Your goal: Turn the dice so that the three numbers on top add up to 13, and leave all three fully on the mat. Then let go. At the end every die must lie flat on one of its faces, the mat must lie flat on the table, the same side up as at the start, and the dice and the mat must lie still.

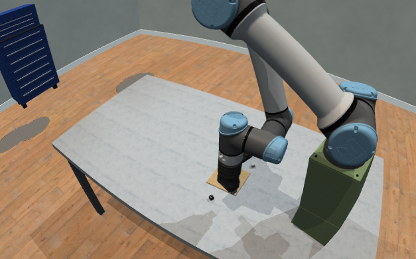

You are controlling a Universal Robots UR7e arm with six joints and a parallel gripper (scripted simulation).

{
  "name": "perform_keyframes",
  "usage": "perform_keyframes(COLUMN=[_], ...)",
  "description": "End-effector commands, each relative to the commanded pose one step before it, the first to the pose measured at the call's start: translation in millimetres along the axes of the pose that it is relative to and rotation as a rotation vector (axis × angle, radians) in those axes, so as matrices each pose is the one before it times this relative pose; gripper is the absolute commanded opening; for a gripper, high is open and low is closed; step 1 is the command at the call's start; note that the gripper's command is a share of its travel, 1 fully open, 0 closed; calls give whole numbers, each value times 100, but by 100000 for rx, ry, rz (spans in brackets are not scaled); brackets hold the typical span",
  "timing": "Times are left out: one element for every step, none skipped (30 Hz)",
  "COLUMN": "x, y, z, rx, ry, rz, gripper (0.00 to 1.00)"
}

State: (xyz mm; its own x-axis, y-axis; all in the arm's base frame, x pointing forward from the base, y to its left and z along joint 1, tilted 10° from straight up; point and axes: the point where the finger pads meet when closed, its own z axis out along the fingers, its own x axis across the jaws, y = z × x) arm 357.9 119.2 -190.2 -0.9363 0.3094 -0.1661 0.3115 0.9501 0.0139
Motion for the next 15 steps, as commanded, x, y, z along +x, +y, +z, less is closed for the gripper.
perform_keyframes(x=[-53,-54,-97,-146,-198,-248,-293,-331,-358,0,0,-374,-378,-370,-352], y=[-12,-64,-115,-177,-244,-316,-390,-462,-531,0,0,-595,-650,-694,-726], z=[-28,-1,-2,-3,-4,-5,-7,-10,-13,0,0,-16,-19,-23,-26], rx=[-46,1,2,3,4,4,4,3,1,0,0,0,-2,-3,-3], ry=[-88,6,11,17,22,27,30,31,30,0,0,27,22,15,6], rz=[-100,-216,-389,-593,-814,-1042,-1266,-1478,-1670,0,0,-1836,-1971,-2070,-2131], gripper=[34,34,34,34,34,34,34,34,34,34,34,34,34,34,34])
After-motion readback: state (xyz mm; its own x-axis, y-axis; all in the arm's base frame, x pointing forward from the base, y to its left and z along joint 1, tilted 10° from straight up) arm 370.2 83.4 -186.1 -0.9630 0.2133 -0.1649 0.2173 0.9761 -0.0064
